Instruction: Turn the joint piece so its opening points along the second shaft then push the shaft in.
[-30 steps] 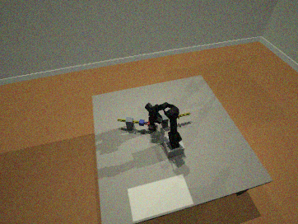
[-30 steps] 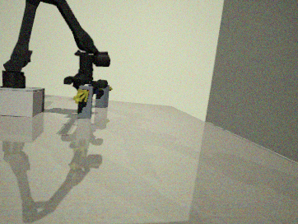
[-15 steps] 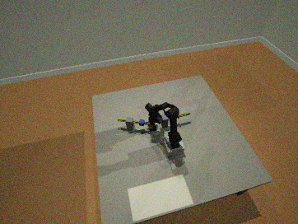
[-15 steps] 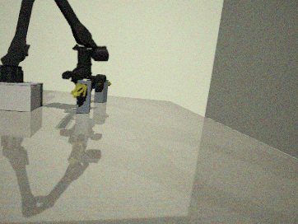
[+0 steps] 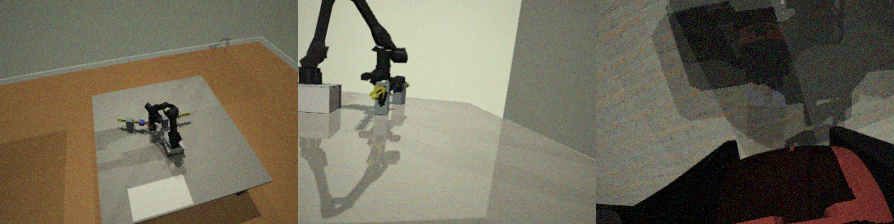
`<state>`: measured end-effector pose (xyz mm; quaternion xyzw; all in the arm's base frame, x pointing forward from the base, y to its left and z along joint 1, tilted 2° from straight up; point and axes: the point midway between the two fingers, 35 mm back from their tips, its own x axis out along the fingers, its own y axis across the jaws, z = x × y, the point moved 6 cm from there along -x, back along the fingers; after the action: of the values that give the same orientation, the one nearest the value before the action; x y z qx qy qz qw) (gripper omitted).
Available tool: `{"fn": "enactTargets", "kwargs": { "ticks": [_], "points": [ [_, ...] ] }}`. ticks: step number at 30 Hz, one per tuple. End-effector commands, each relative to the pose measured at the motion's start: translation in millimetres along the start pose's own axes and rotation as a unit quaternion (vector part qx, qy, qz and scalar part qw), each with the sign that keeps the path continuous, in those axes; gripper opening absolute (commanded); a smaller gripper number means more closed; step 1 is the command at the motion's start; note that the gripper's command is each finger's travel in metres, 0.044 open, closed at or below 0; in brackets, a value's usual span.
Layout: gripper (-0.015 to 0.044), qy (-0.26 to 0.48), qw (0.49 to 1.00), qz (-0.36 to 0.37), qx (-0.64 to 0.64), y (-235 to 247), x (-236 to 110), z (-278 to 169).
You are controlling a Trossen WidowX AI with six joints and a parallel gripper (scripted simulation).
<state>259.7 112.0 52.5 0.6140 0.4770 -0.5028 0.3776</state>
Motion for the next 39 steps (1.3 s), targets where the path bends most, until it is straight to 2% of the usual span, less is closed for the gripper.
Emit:
{"fn": "enactTargets", "kwargs": {
  "ticks": [1, 15, 36, 39],
  "points": [
    [0.0, -0.022, 0.999, -0.004, -0.028, 2.9, -1.8, -2.5],
    [0.0, -0.086, 0.99, -0.01, -0.111, 10.6, -7.7, -11.9],
    [0.0, -0.086, 0.99, -0.011, -0.11, 10.5, -7.7, -11.5],
    [0.0079, -0.086, 0.99, -0.011, -0.11, 10.5, -7.7, -11.5]
  ]
}}
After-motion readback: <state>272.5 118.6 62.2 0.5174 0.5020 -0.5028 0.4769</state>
